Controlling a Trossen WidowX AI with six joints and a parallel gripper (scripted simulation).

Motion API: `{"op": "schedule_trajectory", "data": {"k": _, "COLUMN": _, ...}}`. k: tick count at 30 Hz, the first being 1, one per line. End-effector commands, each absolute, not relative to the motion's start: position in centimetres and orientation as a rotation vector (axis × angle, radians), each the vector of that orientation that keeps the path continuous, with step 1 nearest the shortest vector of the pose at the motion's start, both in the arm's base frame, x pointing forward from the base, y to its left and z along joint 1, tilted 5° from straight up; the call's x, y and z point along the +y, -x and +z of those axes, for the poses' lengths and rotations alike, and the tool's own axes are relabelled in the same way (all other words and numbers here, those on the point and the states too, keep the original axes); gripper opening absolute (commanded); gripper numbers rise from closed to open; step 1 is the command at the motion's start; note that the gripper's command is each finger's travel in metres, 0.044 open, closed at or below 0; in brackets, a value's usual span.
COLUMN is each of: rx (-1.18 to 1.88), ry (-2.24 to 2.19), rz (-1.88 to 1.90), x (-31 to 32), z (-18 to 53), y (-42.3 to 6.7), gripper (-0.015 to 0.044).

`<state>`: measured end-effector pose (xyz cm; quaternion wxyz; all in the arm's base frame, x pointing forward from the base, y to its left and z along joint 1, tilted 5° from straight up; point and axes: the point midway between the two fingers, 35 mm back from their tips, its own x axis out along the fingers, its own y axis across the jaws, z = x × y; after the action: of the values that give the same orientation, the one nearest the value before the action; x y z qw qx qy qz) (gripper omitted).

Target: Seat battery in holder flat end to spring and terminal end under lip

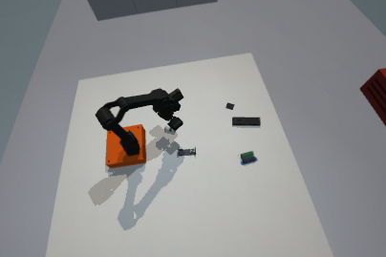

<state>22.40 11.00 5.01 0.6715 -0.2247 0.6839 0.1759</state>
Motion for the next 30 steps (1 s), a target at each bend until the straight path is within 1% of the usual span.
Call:
{"op": "schedule_trajectory", "data": {"k": 1, "rx": 1.579, "ry": 0.033, "rz": -0.081, "x": 11.2, "z": 2.2, "y": -21.4, "gripper": 0.0241}}
{"op": "schedule_trajectory", "data": {"k": 5, "rx": 1.544, "ry": -0.249, "rz": -0.362, "x": 11.3, "z": 0.7, "y": -20.8, "gripper": 0.0241}}
{"op": "schedule_trajectory", "data": {"k": 7, "rx": 1.534, "ry": -0.297, "rz": -0.410, "x": 11.3, "z": 0.5, "y": -20.7, "gripper": 0.0241}}
{"op": "schedule_trajectory", "data": {"k": 30, "rx": 1.535, "ry": -0.297, "rz": -0.410, "x": 11.2, "z": -0.4, "y": -20.8, "gripper": 0.0241}}
